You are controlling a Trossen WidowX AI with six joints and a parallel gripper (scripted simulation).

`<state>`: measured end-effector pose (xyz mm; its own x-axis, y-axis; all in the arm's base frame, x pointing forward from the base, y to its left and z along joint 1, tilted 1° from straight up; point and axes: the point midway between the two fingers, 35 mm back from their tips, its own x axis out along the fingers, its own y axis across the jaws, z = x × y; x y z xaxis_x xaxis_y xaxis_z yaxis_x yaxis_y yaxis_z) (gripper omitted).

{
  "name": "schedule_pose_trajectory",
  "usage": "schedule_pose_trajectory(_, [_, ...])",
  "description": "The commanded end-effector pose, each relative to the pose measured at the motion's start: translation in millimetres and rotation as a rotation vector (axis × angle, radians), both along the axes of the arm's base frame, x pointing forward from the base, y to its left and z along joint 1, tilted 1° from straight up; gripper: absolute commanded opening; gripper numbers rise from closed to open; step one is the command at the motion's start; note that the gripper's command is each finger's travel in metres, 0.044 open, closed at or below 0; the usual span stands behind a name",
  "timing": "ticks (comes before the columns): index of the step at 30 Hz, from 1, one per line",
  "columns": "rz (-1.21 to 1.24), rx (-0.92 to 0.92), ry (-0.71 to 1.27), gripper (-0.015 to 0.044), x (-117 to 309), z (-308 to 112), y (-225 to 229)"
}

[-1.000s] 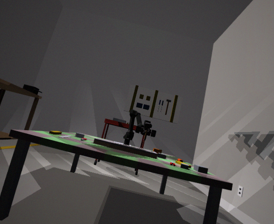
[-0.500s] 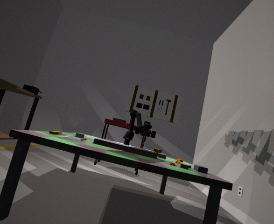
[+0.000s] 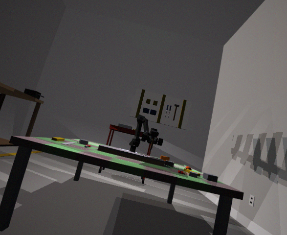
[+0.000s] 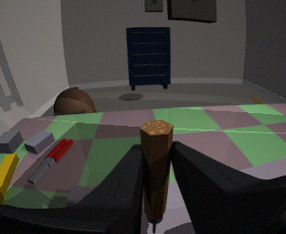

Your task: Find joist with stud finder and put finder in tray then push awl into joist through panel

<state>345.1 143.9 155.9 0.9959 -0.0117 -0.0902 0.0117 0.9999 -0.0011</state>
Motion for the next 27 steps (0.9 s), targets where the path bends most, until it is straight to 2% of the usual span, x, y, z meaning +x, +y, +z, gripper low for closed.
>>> schedule_pose_trajectory(1, [-0.003, 0.002, -0.001, 0.0, 0, -2, -1])
schedule_pose_trajectory(27, [-0.003, 0.002, -0.001, 0.0, -1, -39, -1])
